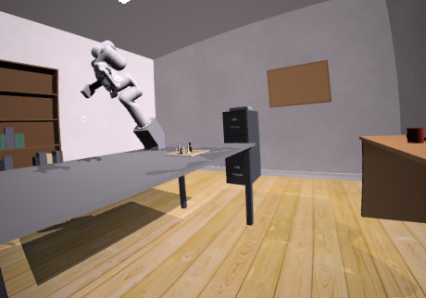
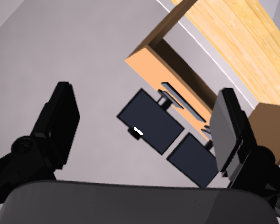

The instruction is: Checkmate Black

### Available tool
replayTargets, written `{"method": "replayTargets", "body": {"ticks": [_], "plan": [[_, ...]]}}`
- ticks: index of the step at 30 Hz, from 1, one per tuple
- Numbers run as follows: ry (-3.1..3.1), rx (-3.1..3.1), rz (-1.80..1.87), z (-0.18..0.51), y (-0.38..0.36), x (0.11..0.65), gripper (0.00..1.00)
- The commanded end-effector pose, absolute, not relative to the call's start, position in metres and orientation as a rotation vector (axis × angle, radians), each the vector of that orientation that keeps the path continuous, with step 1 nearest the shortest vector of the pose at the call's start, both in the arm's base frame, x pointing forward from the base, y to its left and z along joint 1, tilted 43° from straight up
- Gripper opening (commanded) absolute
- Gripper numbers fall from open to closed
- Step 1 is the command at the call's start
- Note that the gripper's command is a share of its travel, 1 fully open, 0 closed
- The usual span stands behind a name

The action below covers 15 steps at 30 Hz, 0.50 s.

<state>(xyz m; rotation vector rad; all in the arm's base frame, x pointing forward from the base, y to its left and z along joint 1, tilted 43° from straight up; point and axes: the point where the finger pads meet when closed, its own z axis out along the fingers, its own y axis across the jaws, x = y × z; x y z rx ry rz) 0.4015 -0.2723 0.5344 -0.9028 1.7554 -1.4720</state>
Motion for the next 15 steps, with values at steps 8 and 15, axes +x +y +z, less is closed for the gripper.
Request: {"method": "replayTargets", "body": {"ticks": [8,15], "plan": [[1.590,-1.186,-1.606,0.545,-0.277,0.438,1.00],[1.590,-1.186,-1.606,0.545,-0.277,0.438,1.00]]}}
